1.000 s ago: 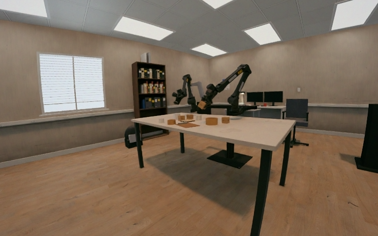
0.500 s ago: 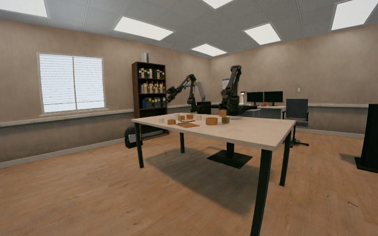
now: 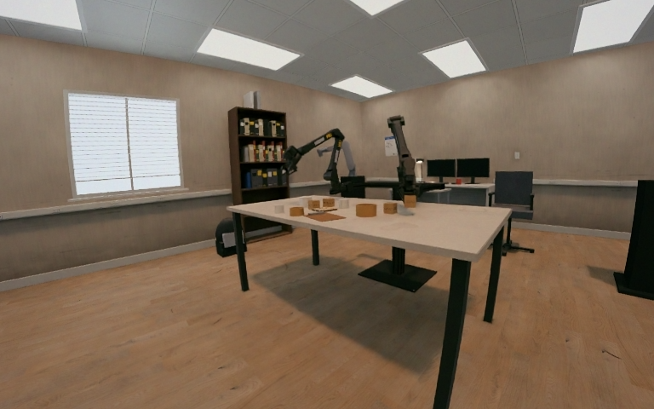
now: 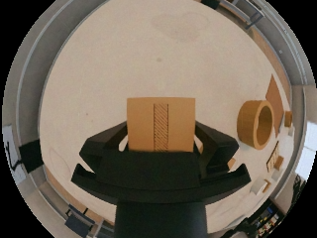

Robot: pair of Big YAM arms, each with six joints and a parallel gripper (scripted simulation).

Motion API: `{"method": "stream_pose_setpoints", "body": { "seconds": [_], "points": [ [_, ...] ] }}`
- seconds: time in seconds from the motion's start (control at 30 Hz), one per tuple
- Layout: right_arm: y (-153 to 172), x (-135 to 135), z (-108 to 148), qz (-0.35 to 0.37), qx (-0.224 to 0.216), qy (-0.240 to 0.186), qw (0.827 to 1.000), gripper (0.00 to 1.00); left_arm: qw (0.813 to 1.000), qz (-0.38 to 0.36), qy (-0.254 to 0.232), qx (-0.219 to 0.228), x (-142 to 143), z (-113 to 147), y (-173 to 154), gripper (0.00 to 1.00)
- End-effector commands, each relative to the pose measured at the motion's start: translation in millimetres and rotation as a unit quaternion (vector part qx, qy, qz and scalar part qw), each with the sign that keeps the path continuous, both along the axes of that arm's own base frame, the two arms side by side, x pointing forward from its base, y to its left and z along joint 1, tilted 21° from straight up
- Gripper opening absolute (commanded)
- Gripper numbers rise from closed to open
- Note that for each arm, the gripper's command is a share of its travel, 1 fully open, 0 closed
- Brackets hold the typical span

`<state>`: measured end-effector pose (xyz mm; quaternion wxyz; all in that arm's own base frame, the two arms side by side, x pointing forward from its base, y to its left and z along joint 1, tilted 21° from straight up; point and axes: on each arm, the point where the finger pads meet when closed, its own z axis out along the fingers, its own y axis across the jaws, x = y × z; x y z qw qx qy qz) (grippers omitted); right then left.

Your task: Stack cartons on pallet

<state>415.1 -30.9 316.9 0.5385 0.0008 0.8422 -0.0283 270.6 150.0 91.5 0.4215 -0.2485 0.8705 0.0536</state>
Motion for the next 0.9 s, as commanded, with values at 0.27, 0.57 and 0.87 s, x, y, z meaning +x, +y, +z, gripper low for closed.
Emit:
{"method": "stream_pose_setpoints", "body": {
  "seconds": [0.27,0.57,0.87],
  "points": [
    [0,4,39,0.009,-0.018,-0.019,1.000,1.00,1.000,-0.008,0.001,0.007,5,11,6,0.54],
    [0,4,39,0.009,-0.018,-0.019,1.000,1.00,1.000,-0.010,0.001,0.009,9,-6,4,0.54],
    [0,3,25,0.009,-0.017,-0.012,1.000,1.00,1.000,-0.007,0.003,0.004,10,-25,4,0.54]
  ]
}}
